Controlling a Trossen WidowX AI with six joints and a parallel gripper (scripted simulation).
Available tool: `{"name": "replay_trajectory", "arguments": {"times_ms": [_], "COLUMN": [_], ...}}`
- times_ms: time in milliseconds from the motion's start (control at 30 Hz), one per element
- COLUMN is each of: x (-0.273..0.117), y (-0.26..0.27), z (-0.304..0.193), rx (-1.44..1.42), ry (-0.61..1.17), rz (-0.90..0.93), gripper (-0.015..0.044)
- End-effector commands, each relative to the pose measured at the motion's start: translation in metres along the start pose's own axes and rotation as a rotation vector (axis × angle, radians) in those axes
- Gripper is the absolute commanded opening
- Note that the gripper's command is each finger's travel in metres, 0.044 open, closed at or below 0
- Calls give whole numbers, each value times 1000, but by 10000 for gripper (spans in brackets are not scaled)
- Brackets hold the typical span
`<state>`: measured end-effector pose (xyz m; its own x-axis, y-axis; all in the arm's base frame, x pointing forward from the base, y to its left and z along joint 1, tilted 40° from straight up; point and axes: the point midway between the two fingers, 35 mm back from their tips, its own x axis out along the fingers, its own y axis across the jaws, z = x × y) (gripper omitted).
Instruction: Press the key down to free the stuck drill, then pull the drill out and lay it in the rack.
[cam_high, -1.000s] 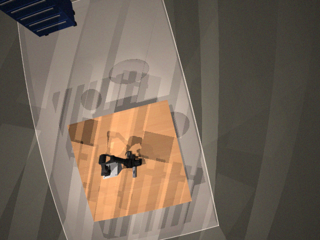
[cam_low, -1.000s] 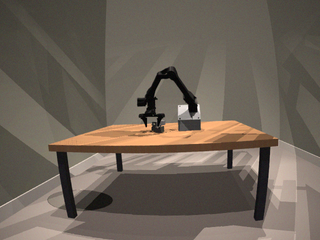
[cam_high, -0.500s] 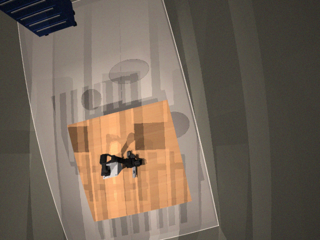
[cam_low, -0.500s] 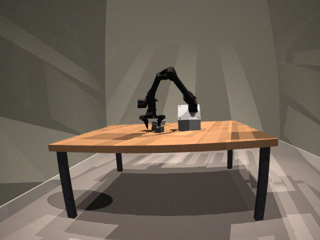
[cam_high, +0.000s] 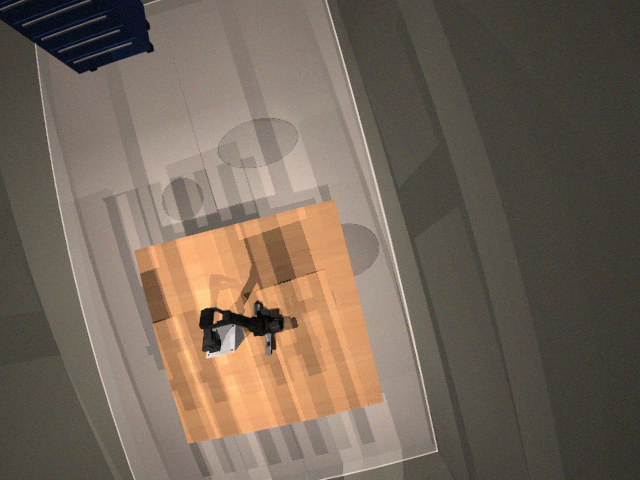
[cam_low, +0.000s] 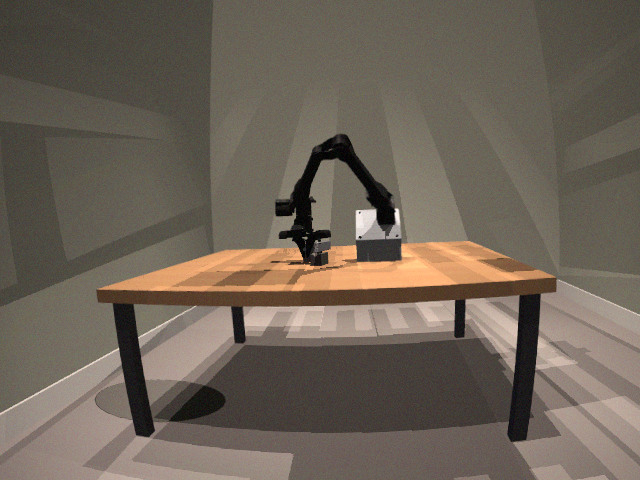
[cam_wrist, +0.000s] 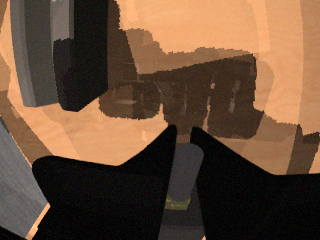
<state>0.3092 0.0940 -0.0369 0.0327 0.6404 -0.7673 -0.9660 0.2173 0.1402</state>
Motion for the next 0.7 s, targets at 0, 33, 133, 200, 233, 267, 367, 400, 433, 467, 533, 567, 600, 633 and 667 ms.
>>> {"name": "replay_trajectory", "arguments": {"times_ms": [0,33,133,200,233,267,367,400,433,467,533,567,600,633,667], "x": [0,0,0,0,0,0,0,0,0,0,-1,-1,-1,-1,-1], "y": [-1,-1,-1,1,1,1,1,1,1,1,1,1,1,1,1], "z": [0,0,0,3,4,5,6,7,8,9,11,12,13,14,15], "rx": [-2,-2,-2,7,9,10,10,10,10,10,10,10,10,10,10], "ry": [0,0,0,-1,-1,-2,-2,-2,-2,-2,-2,-2,-2,-2,-2], "rz": [-3,-3,-3,5,7,8,8,8,8,8,8,8,8,8,8], "gripper": [20,13,0,0,0,0,0,0,0,0,0,0,0,0,0]}}
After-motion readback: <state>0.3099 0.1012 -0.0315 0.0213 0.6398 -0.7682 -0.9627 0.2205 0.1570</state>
